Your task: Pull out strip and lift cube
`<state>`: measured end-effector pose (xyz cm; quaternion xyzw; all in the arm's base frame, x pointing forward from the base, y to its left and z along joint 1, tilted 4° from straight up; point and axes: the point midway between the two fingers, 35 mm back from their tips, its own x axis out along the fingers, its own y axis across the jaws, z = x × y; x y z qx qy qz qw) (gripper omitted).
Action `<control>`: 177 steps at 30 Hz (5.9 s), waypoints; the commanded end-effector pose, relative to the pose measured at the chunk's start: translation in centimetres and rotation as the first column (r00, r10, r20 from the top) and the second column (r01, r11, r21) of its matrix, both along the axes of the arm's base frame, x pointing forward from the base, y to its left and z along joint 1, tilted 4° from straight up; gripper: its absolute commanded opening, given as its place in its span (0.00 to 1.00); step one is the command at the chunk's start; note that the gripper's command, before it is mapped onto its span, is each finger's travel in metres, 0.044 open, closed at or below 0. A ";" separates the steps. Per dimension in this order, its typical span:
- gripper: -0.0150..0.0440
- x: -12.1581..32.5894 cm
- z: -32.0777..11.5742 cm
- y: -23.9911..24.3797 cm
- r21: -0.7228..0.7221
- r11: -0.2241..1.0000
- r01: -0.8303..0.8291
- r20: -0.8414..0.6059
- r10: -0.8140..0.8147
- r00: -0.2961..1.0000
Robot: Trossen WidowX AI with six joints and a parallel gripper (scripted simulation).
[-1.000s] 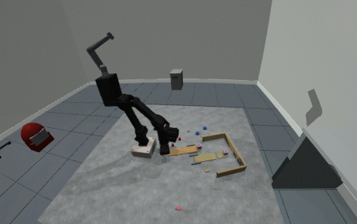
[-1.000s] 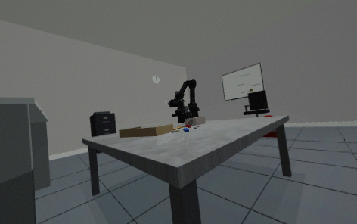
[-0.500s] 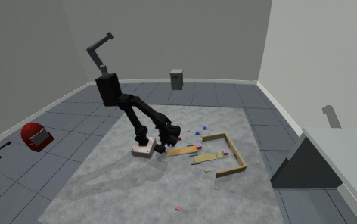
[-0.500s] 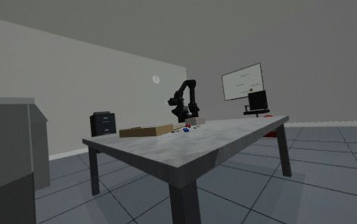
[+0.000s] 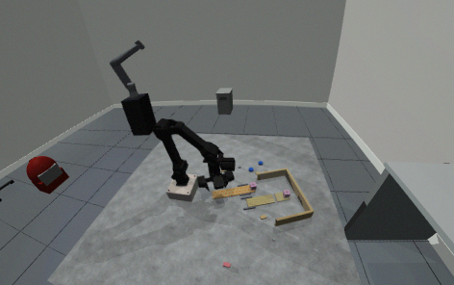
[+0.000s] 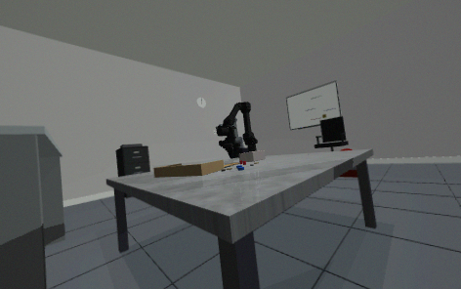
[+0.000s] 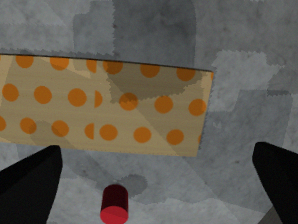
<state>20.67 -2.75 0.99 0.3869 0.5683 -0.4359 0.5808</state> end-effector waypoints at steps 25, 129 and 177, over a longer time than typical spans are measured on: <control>1.00 10.3 0.8 2.3 -0.001 0.998 0.061 0.023 -0.061 0.998; 0.39 19.9 -3.1 4.0 -0.003 0.998 0.064 0.025 -0.063 0.998; 0.25 9.9 4.5 4.2 0.001 0.998 0.061 0.022 -0.061 0.998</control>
